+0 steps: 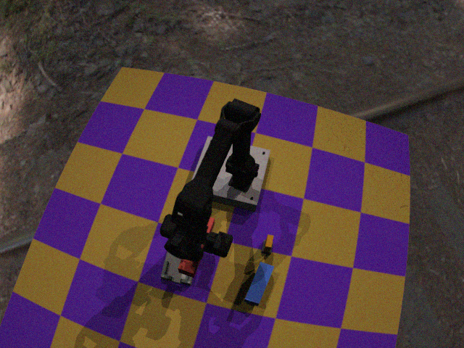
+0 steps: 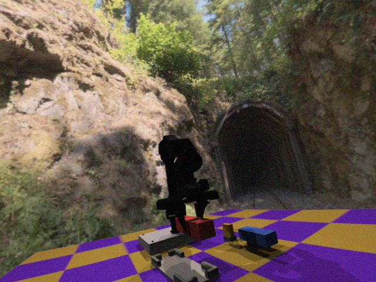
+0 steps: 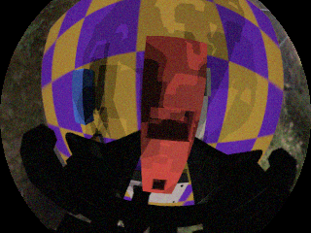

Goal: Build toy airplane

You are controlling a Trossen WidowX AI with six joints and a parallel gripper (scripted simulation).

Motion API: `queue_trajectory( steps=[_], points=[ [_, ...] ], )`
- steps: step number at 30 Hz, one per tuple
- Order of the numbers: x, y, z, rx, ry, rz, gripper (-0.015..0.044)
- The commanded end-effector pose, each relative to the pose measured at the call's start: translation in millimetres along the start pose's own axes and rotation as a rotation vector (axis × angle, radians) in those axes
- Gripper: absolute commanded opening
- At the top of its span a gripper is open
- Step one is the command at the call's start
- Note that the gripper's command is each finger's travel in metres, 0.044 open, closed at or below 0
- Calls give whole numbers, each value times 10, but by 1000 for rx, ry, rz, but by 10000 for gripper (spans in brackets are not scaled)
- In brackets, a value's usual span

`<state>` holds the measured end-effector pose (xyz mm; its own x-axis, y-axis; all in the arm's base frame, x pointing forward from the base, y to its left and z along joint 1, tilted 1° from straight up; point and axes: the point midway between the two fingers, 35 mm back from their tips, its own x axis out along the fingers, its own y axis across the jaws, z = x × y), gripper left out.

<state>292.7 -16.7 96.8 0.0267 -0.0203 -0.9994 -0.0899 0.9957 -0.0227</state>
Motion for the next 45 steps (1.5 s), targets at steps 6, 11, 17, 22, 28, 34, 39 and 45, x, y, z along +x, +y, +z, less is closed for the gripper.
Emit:
queue_trajectory(
  steps=[6,11,17,22,28,34,39,45],
  points=[
    [146,-278,-35,-24,8,-2,0],
    [213,-428,-62,-35,8,-4,0],
    [260,-532,-86,-43,9,-5,26],
    [260,-532,-86,-43,9,-5,157],
    [260,-532,-86,-43,9,-5,195],
    [260,-532,-86,-43,9,-5,195],
    [270,-532,-86,-43,9,-5,195],
    [367,-536,-82,-43,9,-5,195]
  ],
)
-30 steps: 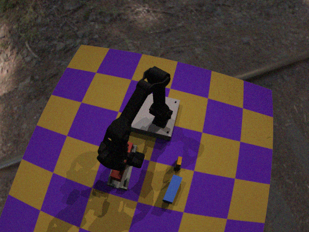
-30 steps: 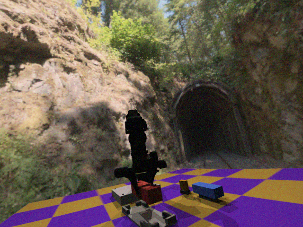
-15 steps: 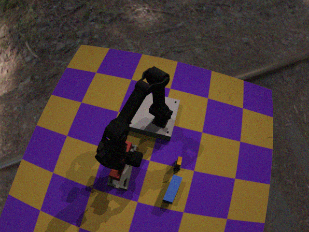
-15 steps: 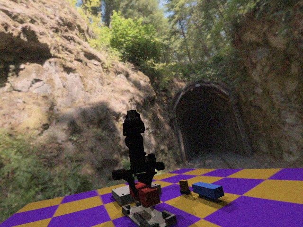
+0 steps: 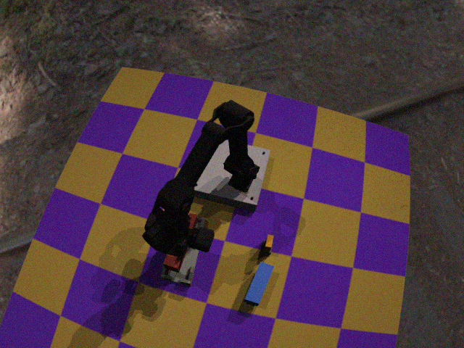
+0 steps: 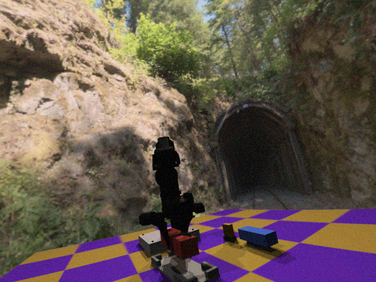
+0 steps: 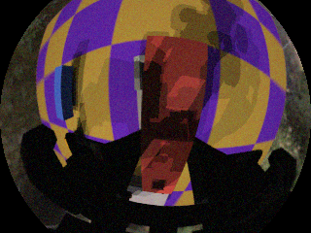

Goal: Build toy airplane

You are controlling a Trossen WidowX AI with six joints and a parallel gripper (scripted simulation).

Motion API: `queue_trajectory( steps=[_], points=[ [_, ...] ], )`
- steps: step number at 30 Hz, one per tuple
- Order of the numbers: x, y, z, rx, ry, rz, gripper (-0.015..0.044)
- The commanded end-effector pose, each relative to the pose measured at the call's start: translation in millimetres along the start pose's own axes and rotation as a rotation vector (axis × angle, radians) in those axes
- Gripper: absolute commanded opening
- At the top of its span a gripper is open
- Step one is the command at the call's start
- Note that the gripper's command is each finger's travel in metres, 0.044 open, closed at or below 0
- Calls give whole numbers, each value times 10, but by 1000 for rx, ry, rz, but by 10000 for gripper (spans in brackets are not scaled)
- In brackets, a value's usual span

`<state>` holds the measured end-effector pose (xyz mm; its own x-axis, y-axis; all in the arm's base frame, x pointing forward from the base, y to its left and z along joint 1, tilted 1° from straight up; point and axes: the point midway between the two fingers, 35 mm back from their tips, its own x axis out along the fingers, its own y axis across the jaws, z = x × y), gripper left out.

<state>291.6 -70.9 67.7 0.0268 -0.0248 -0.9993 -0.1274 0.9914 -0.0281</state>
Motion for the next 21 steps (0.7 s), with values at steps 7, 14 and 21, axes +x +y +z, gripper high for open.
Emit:
queue_trajectory(
  steps=[7,14,21],
  points=[
    [181,-6,-15,-6,8,-1,195],
    [294,-7,-20,-6,8,-1,195],
    [366,-7,-25,-6,8,-1,195]
  ],
)
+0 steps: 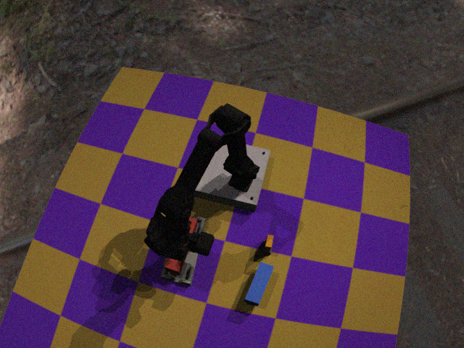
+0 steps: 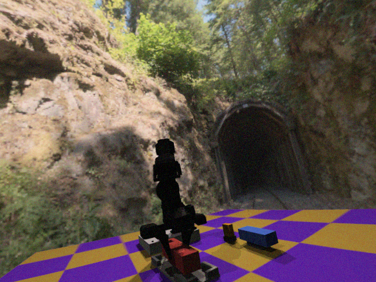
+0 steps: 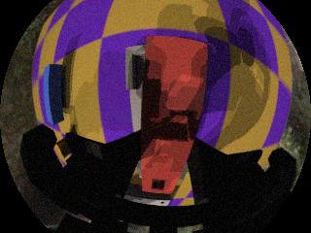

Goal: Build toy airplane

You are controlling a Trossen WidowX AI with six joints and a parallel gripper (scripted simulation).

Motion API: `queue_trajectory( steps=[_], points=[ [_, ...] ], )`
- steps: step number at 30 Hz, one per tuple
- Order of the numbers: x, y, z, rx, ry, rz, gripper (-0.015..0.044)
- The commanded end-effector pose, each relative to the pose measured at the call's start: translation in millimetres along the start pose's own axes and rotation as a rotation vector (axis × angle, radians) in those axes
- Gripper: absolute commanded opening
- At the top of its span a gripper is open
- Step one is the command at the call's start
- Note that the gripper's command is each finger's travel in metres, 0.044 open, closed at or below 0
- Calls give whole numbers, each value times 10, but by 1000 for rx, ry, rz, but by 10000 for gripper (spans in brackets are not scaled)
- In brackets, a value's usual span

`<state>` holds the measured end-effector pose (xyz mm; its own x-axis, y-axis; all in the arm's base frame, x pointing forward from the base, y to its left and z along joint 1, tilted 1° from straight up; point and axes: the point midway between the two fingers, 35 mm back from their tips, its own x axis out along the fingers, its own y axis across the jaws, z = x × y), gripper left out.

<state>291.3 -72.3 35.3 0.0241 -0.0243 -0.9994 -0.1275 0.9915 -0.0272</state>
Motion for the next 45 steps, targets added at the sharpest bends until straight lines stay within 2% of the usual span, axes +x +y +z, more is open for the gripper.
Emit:
queue_trajectory(
  steps=[1,8,13,29,37,45],
  points=[
    [42,-3,-14,-6,6,-2,195],
    [20,1,-5,0,2,1,162],
    [20,1,-5,0,2,1,30],
    [20,1,-5,0,2,1,440],
    [-3,0,0,0,2,1,440],
    [-1017,1,9,-5,5,-2,440]
  ],
)
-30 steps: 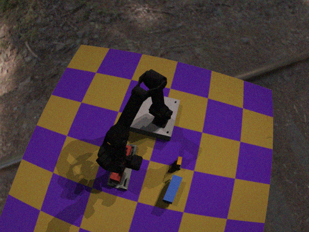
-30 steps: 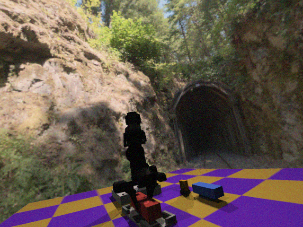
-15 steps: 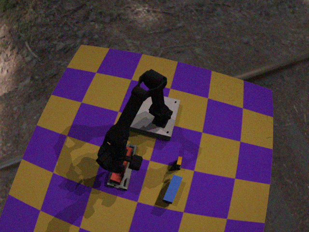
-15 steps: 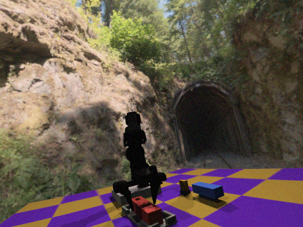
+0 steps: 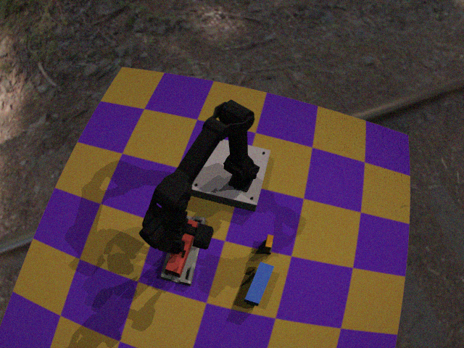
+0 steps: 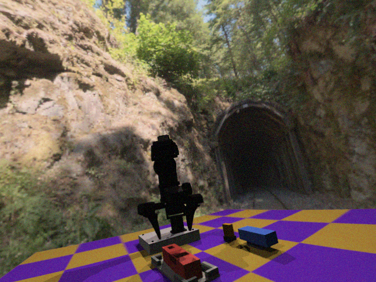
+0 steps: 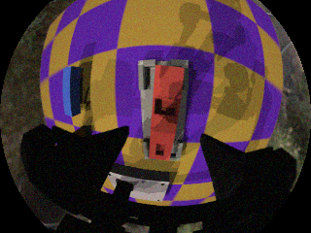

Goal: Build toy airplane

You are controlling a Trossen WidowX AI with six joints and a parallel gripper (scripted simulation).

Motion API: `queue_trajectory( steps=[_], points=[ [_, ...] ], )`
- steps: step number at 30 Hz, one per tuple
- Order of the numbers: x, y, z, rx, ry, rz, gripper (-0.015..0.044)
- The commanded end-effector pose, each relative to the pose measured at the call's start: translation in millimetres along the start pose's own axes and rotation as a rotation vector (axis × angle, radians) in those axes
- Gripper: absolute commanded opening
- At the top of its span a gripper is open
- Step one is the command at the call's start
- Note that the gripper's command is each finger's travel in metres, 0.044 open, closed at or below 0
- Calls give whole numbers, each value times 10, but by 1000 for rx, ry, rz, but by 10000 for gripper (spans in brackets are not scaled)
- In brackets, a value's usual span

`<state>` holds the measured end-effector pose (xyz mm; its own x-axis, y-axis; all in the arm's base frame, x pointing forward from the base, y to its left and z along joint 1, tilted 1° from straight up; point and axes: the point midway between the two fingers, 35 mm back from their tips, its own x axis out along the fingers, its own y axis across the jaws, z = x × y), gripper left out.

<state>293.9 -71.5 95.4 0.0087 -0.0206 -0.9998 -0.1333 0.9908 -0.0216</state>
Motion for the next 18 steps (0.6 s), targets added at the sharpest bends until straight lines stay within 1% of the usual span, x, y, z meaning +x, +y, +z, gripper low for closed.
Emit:
queue_trajectory(
  steps=[1,6,10,14,18],
  points=[
    [-441,18,-41,0,-9,-7,440],
    [-442,3,1,0,-10,-7,440],
    [-419,-6,32,89,-10,-7,440],
    [-418,4,40,88,-11,-7,440],
    [-397,260,200,62,-27,-5,440]
  ],
)
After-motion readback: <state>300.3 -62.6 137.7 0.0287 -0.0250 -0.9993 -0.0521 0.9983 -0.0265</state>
